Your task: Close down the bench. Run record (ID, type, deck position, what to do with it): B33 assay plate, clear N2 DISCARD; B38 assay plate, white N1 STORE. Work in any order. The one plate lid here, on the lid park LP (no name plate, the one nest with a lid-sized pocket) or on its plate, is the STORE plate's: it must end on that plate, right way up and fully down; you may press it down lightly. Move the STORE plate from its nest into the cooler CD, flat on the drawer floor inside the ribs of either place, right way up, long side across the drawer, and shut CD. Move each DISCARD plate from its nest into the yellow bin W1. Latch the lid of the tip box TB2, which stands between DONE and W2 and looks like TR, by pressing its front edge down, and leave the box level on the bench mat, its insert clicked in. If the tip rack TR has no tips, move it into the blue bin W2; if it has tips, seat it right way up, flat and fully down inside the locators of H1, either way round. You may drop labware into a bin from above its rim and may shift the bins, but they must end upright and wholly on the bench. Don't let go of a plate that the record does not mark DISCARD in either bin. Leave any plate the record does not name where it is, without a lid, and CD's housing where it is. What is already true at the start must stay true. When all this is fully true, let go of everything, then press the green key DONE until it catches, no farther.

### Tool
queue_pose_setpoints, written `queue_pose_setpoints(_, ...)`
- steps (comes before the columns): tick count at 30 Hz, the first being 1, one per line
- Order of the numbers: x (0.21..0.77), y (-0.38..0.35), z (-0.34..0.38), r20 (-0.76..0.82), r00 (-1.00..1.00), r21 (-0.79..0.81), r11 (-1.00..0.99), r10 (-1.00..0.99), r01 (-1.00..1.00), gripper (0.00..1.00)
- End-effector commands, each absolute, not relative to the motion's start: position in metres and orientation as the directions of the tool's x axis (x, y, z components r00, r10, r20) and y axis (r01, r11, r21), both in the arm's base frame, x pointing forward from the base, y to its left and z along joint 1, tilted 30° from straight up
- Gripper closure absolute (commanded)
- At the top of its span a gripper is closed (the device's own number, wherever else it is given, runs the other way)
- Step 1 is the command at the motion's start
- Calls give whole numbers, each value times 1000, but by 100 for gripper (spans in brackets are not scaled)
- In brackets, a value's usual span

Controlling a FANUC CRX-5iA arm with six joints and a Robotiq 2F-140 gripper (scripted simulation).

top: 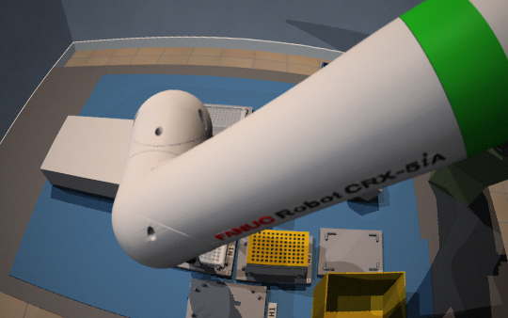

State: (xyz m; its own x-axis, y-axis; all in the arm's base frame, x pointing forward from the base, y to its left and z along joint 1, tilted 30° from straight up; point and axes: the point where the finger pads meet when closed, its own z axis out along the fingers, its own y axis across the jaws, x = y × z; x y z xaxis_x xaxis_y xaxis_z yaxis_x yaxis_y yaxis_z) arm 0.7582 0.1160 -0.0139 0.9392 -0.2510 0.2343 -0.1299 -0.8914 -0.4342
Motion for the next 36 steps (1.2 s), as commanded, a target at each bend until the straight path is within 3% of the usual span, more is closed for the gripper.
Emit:
queue_pose_setpoints(1,758,116,-14,234,939,-434,-891,-251,-130,100)
queue_pose_setpoints(36,755,112,-4,234,939,-434,-891,-251,-130,100)
